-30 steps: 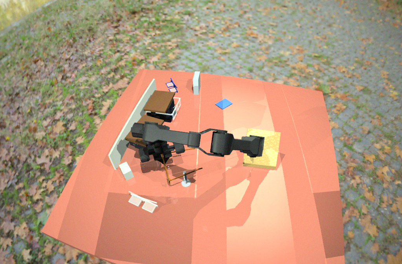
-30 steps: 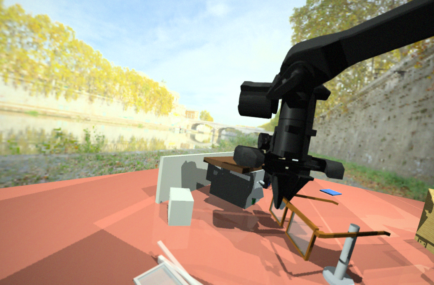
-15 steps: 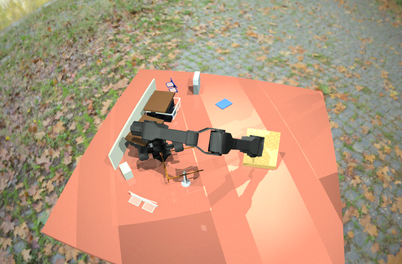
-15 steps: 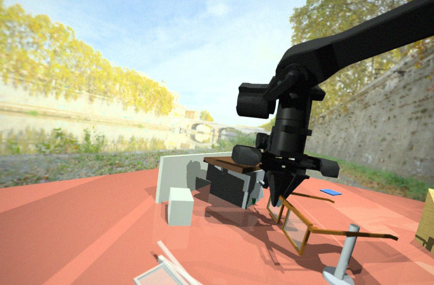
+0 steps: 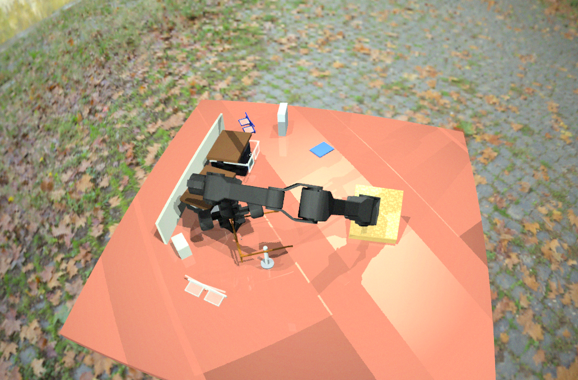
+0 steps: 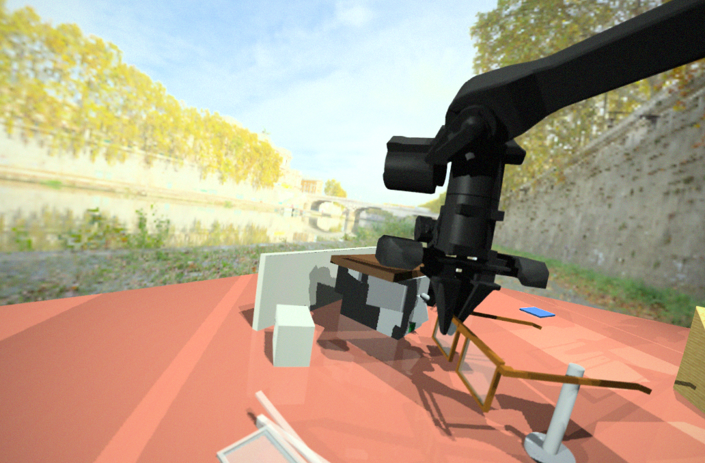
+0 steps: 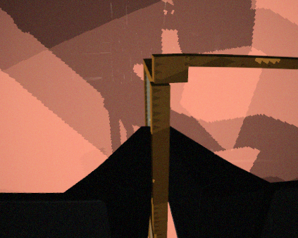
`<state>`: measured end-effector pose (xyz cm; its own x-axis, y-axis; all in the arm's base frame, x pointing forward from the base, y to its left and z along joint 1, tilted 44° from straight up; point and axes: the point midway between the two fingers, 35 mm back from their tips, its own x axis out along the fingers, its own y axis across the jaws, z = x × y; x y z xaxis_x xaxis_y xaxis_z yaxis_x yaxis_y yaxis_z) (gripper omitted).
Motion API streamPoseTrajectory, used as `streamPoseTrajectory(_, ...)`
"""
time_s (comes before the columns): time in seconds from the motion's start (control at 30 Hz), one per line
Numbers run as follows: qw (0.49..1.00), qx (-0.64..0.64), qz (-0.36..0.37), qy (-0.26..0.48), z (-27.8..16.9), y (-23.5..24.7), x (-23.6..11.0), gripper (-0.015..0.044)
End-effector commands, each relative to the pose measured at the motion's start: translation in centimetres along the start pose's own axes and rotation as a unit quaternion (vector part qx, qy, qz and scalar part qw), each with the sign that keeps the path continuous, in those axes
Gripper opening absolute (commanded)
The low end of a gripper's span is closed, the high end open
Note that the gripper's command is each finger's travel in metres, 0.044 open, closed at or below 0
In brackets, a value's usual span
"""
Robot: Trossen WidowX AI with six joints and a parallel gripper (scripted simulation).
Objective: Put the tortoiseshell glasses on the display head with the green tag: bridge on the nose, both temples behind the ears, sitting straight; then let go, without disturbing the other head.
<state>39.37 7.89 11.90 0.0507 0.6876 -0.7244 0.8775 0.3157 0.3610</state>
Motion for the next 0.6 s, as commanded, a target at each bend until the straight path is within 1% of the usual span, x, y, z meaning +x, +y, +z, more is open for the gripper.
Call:
streamPoseTrajectory(0.0, 1.000, 0.000, -0.001, 0.002, 0.00, -0.04, 0.11, 0.0000)
streamPoseTrajectory(0.57, 1.000, 0.000, -0.001, 0.002, -0.98, -0.04, 0.11, 0.0000)
